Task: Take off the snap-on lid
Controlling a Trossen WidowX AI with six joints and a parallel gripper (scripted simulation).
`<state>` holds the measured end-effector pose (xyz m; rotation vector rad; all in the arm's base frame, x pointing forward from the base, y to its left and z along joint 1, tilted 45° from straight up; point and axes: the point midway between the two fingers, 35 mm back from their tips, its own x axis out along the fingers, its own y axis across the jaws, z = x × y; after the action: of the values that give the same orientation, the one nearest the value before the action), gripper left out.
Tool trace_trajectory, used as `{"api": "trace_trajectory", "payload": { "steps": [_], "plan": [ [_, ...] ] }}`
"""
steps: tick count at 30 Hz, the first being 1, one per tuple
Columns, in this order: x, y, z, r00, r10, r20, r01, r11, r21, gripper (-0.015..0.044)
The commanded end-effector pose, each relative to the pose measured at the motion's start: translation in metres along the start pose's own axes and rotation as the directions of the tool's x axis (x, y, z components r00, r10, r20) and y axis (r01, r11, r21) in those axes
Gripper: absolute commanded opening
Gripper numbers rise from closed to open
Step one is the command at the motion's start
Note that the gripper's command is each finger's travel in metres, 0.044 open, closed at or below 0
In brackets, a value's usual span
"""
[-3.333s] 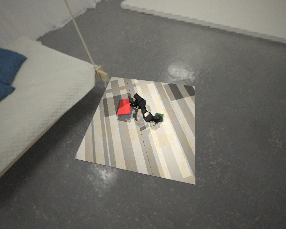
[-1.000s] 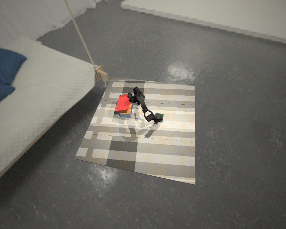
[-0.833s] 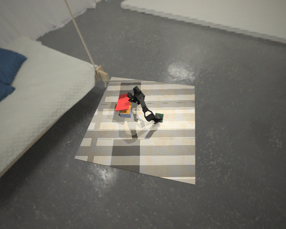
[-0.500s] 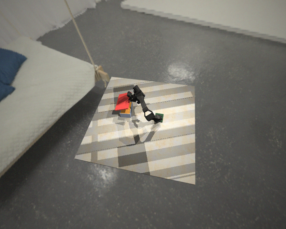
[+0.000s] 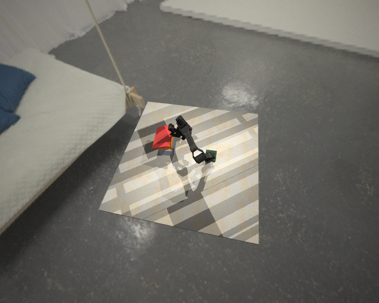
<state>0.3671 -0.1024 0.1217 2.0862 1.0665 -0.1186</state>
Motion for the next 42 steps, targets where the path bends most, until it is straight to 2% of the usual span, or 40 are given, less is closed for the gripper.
{"api": "trace_trajectory", "payload": {
  "steps": [1, 42],
  "plan": [
    [-0.001, 0.000, -0.007, 1.000, 0.004, 0.001, -0.004, 1.000, 0.001, 0.0000],
    [-0.003, -0.002, -0.089, 1.000, 0.003, 0.000, -0.003, 1.000, 0.005, 0.0000]
  ]
}}
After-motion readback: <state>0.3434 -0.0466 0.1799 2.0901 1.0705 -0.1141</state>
